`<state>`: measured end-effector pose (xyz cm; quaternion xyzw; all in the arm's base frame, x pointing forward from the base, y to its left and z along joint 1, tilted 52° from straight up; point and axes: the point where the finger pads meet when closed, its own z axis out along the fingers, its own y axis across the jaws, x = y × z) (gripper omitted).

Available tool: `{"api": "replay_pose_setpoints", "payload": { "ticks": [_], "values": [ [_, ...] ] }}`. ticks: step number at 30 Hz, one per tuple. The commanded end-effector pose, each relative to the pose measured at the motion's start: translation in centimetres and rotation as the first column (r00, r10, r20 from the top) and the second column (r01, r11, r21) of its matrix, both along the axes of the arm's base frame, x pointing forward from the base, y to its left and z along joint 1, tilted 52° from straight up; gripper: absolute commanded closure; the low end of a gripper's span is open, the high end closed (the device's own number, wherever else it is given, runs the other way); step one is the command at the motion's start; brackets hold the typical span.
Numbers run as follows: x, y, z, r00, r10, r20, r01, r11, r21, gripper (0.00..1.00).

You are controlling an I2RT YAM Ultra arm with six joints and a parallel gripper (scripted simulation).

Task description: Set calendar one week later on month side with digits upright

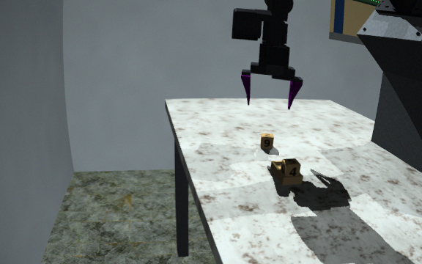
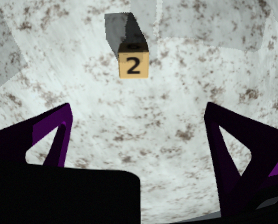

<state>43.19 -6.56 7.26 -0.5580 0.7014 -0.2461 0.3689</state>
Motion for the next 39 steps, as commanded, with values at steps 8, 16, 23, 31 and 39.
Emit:
{"api": "replay_pose_setpoints", "payload": {
  "ticks": [8, 16, 23, 31, 39],
  "values": [
    [-0.16, 0.15, 0.10, 1.000, 0.007, -0.002, -0.007, 1.000, 0.008, 0.00],
    [-0.15, 0.15, 0.09, 1.000, 0.000, -0.003, 0.000, 1.000, 0.017, 0.00],
    [-0.13, 0.15, 0.07, 0.998, -0.060, -0.013, 0.061, 0.994, 0.095, 0.00],
    [-0.06, 0.15, 0.02, 0.973, -0.221, -0.066, 0.230, 0.923, 0.307, 0.00],
    [0.00, 0.15, -0.04, 0.925, -0.352, -0.146, 0.377, 0.791, 0.482, 0.00]
  ]
}}
